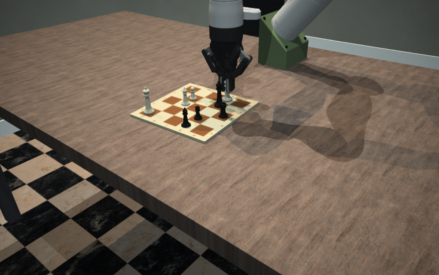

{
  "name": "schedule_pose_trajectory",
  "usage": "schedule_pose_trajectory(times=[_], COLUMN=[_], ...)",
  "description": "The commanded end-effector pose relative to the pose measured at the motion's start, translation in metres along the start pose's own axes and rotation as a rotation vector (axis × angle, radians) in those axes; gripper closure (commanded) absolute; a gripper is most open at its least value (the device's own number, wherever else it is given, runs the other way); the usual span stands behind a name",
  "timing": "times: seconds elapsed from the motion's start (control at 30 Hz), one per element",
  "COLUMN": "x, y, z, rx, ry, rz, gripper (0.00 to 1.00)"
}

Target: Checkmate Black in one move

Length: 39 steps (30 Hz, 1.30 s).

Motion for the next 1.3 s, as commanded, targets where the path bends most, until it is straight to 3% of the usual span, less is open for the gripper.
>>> schedule_pose_trajectory(times=[0.0,0.2,0.23,0.3,0.33,0.4,0.43,0.57,0.6,0.67,0.7,1.27], x=[-0.0016,-0.0016,-0.0016,-0.0016,-0.0016,-0.0016,-0.0016,-0.0016,-0.0016,-0.0016,-0.0016,-0.0015], y=[-0.0005,-0.0005,-0.0005,-0.0005,-0.0005,-0.0005,-0.0005,-0.0005,-0.0005,-0.0005,-0.0005,0.0073], z=[-0.0002,-0.0002,-0.0002,-0.0002,-0.0002,-0.0002,-0.0002,-0.0002,-0.0002,-0.0002,-0.0002,0.0005], rx=[0.002,0.002,0.002,0.002,0.002,0.002,0.002,0.002,0.002,0.002,0.002,-0.002], ry=[0.003,0.003,0.003,0.003,0.003,0.003,0.003,0.003,0.003,0.003,0.003,0.003], rz=[-0.003,-0.003,-0.003,-0.003,-0.003,-0.003,-0.003,-0.003,-0.003,-0.003,-0.003,-0.001], gripper=[1.00,1.00,0.92,0.92,0.84,0.84,0.75,0.75,0.67,0.67,0.59,0.59])
Point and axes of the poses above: the point where the finger pads meet when closed, its own y axis back along the fingers, its own z axis across the jaws, x = y × z, the point moved 3 cm from there along y, back along the fingers, and after that the axes turned 13 degrees about y, right-handed, at the moved point
